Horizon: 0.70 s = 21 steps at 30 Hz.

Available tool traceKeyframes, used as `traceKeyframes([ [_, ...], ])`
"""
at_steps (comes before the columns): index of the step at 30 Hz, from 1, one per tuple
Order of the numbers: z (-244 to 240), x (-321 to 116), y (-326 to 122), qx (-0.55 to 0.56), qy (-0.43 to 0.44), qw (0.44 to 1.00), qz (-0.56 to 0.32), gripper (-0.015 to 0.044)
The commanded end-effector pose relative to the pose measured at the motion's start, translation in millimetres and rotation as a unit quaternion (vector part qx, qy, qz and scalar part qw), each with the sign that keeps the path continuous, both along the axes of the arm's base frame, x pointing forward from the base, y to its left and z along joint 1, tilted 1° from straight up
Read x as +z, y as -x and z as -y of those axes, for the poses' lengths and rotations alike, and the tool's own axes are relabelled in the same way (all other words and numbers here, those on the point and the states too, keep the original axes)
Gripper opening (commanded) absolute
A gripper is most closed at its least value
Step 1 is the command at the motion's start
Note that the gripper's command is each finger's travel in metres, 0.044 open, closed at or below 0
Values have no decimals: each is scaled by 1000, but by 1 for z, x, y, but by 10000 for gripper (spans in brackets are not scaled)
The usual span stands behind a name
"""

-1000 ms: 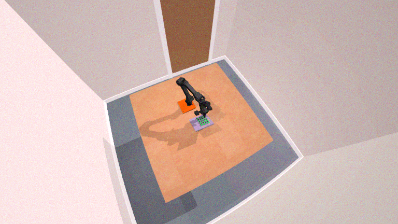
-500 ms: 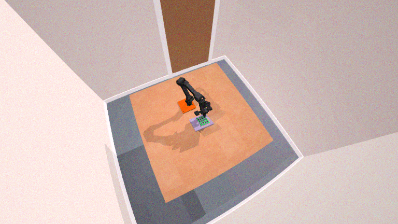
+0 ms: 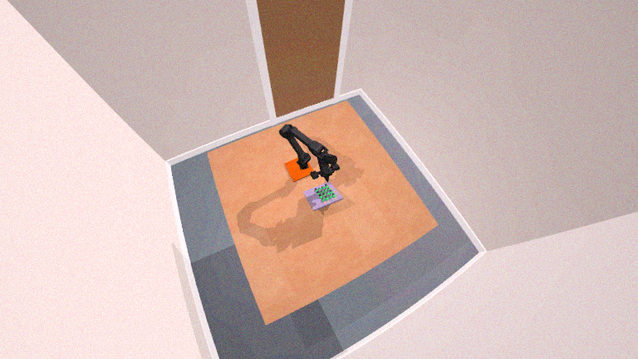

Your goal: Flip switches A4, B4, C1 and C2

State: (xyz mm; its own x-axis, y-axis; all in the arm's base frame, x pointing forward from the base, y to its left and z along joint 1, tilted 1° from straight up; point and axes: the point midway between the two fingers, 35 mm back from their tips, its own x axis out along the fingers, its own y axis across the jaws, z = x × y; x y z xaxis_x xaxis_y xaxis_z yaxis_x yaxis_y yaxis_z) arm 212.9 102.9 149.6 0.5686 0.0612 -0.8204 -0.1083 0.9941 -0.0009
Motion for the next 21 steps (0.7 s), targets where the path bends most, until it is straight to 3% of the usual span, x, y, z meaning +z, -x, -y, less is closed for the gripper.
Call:
traceKeyframes([
  [1, 3, 8, 9, -2, 5, 1000, -7, 0],
  [10, 27, 19, -9, -2, 6, 1000, -6, 0],
  [14, 25, -7, -28, -3, 7, 1000, -17, 0],
  [21, 25, -11, -30, -3, 7, 1000, -18, 0],
])
